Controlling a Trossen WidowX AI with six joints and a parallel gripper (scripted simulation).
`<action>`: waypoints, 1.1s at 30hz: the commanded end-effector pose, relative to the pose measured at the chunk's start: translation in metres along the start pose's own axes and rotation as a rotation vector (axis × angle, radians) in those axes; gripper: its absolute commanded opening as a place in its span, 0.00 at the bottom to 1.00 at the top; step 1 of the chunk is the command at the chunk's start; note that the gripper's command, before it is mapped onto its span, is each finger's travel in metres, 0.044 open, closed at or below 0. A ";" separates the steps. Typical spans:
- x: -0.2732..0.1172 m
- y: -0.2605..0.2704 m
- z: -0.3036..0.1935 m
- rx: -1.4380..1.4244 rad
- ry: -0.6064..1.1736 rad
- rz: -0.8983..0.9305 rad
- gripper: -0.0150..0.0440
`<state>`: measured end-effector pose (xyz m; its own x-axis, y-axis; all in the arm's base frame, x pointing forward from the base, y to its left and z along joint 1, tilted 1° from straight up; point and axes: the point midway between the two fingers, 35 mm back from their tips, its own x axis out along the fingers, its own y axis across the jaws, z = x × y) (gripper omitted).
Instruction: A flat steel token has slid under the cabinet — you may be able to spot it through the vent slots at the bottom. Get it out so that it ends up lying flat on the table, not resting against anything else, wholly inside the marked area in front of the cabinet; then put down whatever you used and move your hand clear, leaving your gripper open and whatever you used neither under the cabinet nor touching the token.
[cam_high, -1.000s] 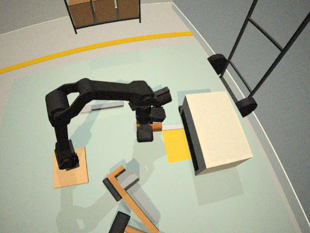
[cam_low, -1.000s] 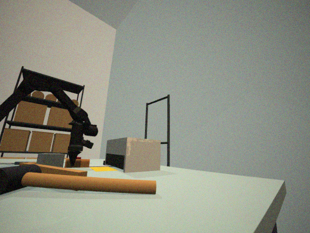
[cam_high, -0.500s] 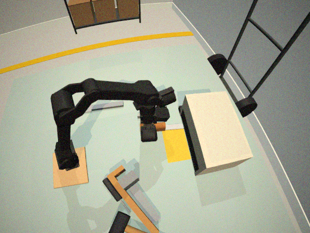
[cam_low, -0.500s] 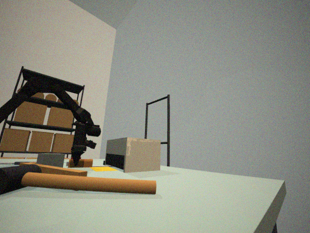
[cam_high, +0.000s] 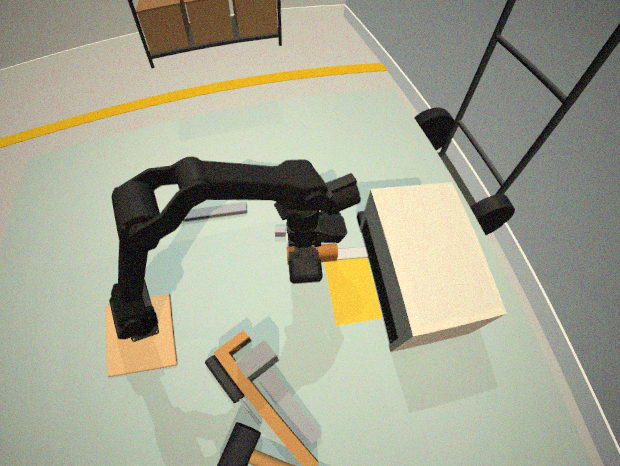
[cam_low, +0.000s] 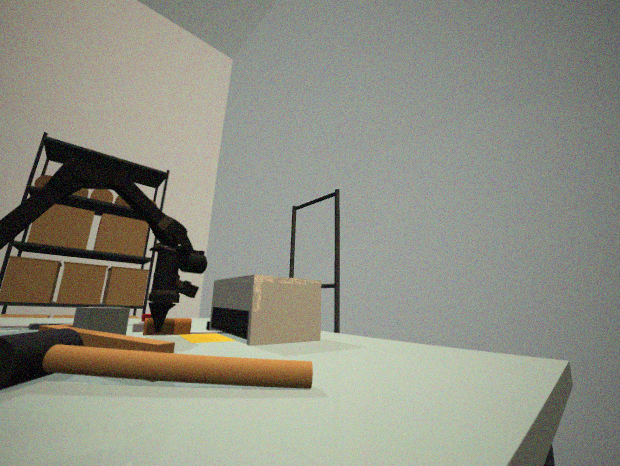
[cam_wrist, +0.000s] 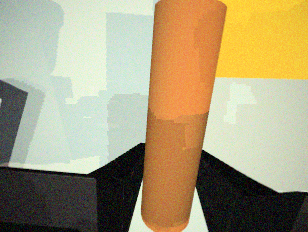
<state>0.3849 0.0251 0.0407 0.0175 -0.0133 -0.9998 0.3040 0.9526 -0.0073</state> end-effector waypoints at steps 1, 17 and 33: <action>-0.001 0.000 0.006 -0.004 -0.006 0.000 0.25; -0.001 0.000 0.021 -0.004 -0.007 0.000 0.25; -0.001 -0.001 0.034 -0.004 -0.008 0.000 0.25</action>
<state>0.4131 0.0160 0.0419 0.0195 -0.0136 -0.9997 0.3038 0.9527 -0.0071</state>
